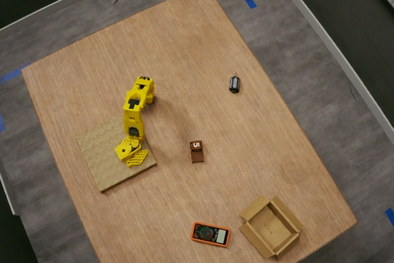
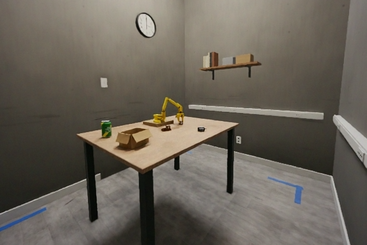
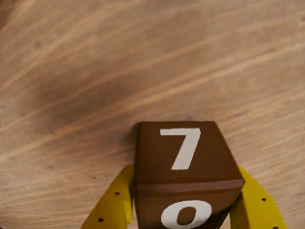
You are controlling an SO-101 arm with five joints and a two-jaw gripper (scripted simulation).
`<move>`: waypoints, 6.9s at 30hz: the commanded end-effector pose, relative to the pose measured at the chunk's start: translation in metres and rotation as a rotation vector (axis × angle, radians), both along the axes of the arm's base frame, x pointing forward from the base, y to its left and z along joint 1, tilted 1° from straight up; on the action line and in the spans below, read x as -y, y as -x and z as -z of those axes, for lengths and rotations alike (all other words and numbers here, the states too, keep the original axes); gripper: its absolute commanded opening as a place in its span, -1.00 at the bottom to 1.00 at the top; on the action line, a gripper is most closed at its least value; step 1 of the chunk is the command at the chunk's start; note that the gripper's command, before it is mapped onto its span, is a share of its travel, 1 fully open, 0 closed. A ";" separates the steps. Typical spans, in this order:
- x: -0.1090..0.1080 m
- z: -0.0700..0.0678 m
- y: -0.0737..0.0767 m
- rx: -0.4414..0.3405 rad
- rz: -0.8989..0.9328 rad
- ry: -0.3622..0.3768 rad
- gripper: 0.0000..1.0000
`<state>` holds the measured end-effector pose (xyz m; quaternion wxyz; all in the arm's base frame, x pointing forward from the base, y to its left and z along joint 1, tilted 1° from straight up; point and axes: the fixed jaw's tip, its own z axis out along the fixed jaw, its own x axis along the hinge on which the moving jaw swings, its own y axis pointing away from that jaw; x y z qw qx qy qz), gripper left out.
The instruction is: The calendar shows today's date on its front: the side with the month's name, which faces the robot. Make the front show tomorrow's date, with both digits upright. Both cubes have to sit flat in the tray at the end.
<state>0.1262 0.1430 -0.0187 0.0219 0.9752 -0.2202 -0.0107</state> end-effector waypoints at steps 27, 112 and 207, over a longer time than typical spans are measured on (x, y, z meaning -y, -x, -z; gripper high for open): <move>0.000 -0.045 -0.001 0.005 0.001 -0.009 -1.00; 0.064 -0.037 -0.072 0.056 2.197 0.034 -1.00; 0.064 -0.007 -0.071 0.056 2.197 0.034 -1.00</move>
